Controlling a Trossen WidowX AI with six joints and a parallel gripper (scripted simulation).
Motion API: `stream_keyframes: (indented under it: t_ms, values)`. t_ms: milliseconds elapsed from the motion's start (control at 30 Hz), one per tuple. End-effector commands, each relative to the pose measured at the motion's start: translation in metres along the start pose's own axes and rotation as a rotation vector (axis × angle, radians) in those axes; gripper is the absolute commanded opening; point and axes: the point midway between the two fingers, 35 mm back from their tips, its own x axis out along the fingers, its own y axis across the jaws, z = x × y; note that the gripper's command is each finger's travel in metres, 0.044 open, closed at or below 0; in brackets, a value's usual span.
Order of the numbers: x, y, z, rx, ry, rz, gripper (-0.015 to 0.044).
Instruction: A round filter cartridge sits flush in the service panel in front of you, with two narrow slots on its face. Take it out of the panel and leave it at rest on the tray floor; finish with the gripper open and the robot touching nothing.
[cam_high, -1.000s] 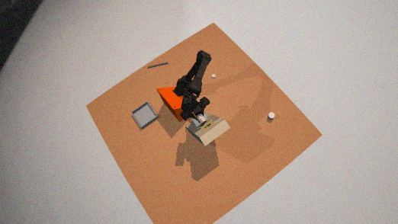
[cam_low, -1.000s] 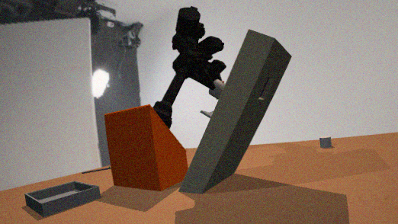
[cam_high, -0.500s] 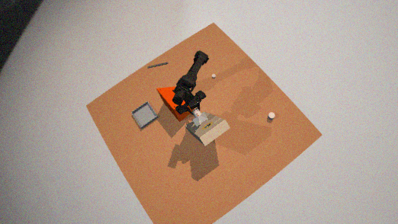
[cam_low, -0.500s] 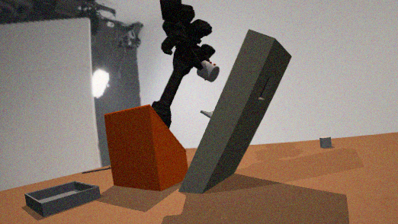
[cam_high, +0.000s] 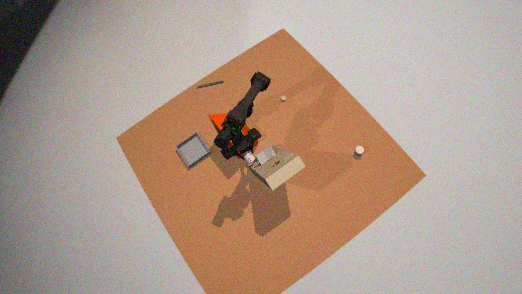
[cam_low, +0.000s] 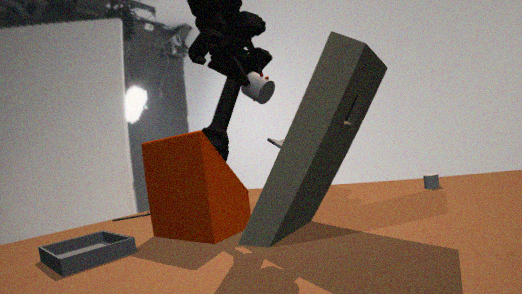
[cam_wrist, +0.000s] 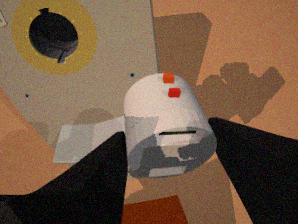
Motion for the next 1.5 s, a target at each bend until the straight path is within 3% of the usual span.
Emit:
stream_keyframes:
  t_ms: [0,700,967,1467]
  values:
    - [-0.002,-0.008,-0.005,0.048,0.007,-0.028,0.0000]
    - [-0.050,-0.157,-0.134,0.937,0.014,-0.555,0.0000]
    - [-0.052,-0.164,-0.145,0.981,0.009,-0.582,0.0000]
    - [-0.038,-0.194,-0.275,1.291,0.003,-0.779,0.0000]
